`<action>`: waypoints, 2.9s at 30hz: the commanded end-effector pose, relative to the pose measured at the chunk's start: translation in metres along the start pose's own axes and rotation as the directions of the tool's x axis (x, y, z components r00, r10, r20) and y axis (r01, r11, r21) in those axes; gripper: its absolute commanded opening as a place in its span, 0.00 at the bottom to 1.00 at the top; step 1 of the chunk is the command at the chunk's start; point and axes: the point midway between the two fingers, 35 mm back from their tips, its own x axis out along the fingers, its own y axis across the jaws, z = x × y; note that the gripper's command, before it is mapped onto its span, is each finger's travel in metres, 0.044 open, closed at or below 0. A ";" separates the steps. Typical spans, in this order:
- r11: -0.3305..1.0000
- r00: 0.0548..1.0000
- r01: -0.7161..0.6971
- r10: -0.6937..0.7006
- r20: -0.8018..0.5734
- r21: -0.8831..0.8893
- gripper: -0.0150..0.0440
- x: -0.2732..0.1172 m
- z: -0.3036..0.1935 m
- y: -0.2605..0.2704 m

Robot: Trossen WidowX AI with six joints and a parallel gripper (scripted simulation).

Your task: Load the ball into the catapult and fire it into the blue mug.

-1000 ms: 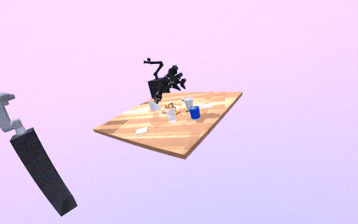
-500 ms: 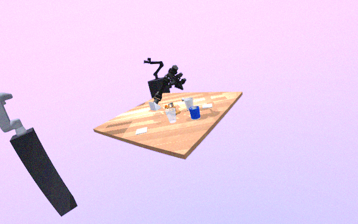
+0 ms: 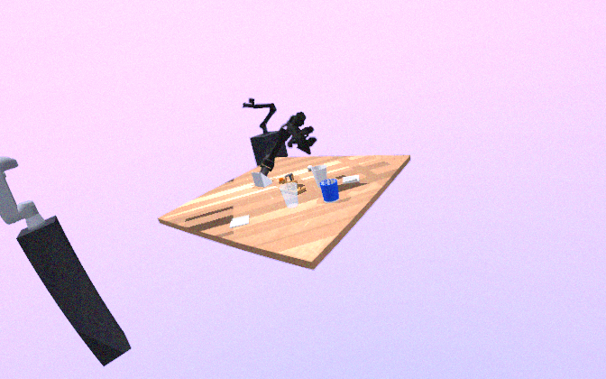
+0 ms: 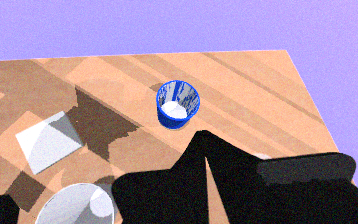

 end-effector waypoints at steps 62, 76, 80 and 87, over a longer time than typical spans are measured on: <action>0.135 0.607 -0.655 -0.492 -0.624 -0.743 0.25 -0.110 -0.276 0.125; 0.135 0.608 -0.654 -0.491 -0.624 -0.744 0.25 -0.094 -0.285 0.129; 0.135 0.608 -0.654 -0.491 -0.624 -0.744 0.25 -0.088 -0.288 0.131; 0.134 0.609 -0.654 -0.491 -0.623 -0.744 0.25 -0.079 -0.295 0.134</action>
